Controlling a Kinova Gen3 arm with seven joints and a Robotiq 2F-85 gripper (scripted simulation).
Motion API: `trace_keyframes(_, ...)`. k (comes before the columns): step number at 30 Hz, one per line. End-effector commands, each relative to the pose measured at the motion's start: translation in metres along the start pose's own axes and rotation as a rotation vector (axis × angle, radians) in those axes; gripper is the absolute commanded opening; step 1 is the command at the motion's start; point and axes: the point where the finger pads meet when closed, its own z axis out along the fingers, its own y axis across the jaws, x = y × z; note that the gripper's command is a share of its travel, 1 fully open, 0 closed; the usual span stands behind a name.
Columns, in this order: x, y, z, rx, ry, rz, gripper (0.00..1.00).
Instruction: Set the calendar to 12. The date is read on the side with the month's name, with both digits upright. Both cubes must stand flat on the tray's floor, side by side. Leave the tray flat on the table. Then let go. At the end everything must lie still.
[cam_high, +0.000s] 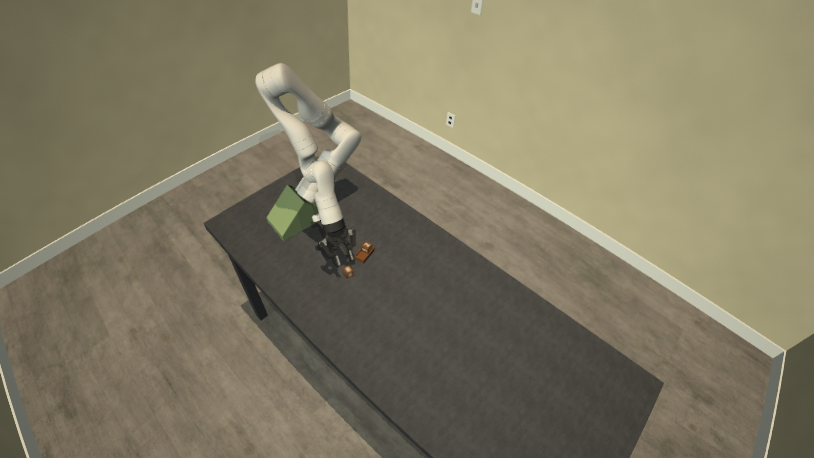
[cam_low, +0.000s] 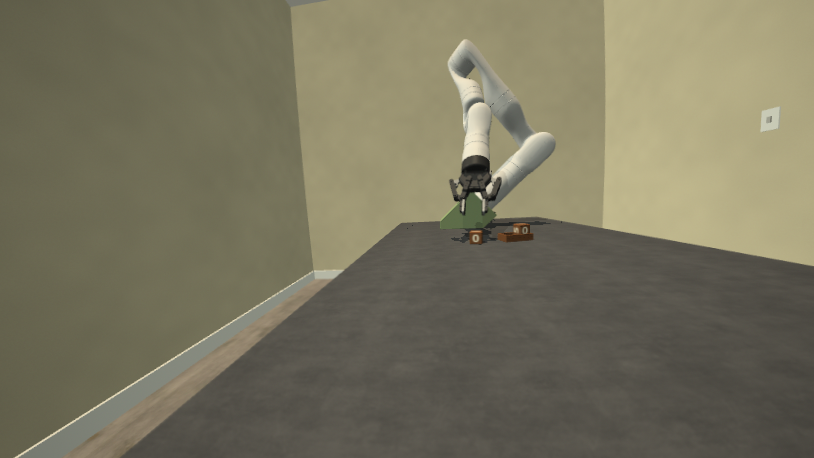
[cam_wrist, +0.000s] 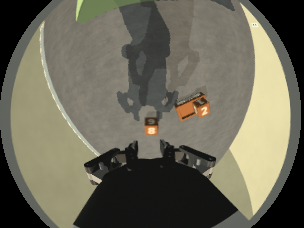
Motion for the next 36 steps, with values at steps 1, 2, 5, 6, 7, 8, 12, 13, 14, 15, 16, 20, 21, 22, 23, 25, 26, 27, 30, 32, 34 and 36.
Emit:
trace_keyframes(1,0.006,0.002,0.002,-0.018,-0.028,0.026,0.46)
trace_keyframes(2,0.006,0.002,0.002,-0.018,-0.039,0.026,0.46)
trace_keyframes(5,0.006,0.003,0.002,-0.018,-0.05,0.026,0.46)
trace_keyframes(6,0.006,0.003,0.002,-0.018,-0.061,0.025,0.46)
trace_keyframes(7,0.005,0.003,0.002,-0.018,-0.073,0.025,0.46)
trace_keyframes(8,0.005,0.003,0.002,-0.018,-0.085,0.025,0.46)
trace_keyframes(12,0.001,0.004,0.0,-0.016,-0.131,0.026,0.46)
trace_keyframes(13,0.0,0.005,0.0,-0.015,-0.142,0.027,0.46)
trace_keyframes(14,-0.001,0.005,0.0,-0.015,-0.152,0.027,0.46)
trace_keyframes(15,-0.002,0.005,-0.001,-0.014,-0.162,0.028,0.46)
trace_keyframes(16,-0.003,0.005,-0.001,-0.013,-0.17,0.028,0.46)
trace_keyframes(20,-0.005,0.005,-0.003,-0.012,-0.191,0.03,0.46)
trace_keyframes(21,-0.005,0.005,-0.003,-0.012,-0.191,0.03,0.46)
trace_keyframes(22,-0.006,0.005,-0.003,-0.011,-0.196,0.03,0.46)
trace_keyframes(23,-0.006,0.006,-0.003,-0.011,-0.199,0.03,0.46)
trace_keyframes(25,-0.007,0.006,-0.003,-0.01,-0.204,0.031,0.46)
trace_keyframes(26,-0.007,0.006,-0.004,-0.01,-0.206,0.031,0.46)
trace_keyframes(27,-0.007,0.006,-0.004,-0.01,-0.206,0.031,0.46)
trace_keyframes(30,-0.007,0.006,-0.004,-0.01,-0.207,0.031,0.46)
trace_keyframes(32,-0.007,0.006,-0.004,-0.01,-0.207,0.031,0.46)
trace_keyframes(34,-0.007,0.006,-0.004,-0.01,-0.207,0.031,0.46)
trace_keyframes(36,-0.007,0.006,-0.004,-0.01,-0.207,0.031,0.46)
